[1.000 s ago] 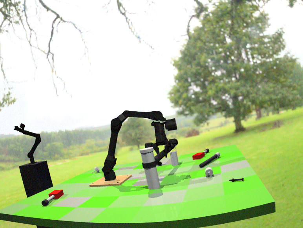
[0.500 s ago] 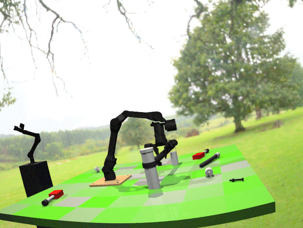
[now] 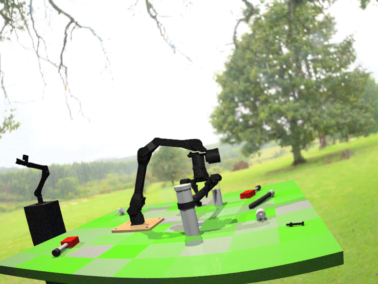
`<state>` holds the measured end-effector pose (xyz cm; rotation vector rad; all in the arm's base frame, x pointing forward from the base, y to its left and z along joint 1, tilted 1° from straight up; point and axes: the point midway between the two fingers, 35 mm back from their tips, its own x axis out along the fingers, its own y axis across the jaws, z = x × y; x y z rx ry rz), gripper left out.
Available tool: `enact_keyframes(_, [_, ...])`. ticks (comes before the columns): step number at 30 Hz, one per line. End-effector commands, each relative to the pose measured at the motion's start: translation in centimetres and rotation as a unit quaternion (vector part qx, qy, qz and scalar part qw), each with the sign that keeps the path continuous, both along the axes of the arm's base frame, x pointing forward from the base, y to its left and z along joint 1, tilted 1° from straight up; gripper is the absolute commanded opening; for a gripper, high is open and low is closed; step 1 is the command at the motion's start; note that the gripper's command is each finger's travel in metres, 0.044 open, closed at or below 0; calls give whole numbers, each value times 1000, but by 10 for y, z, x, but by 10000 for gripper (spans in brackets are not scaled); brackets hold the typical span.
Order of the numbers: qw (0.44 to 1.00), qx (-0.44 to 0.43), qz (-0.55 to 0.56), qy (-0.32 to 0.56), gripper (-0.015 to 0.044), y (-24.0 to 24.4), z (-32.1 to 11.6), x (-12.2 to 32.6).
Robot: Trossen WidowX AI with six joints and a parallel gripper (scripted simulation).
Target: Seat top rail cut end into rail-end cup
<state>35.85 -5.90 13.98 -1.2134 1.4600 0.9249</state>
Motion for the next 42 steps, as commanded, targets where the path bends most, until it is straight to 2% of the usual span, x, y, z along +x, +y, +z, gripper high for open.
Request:
enact_keyframes(1, [1000,-7,0,0,0,-6,2,-1])
enact_keyframes(42, [1000,-4,-2,1,0,-2,3,-2])
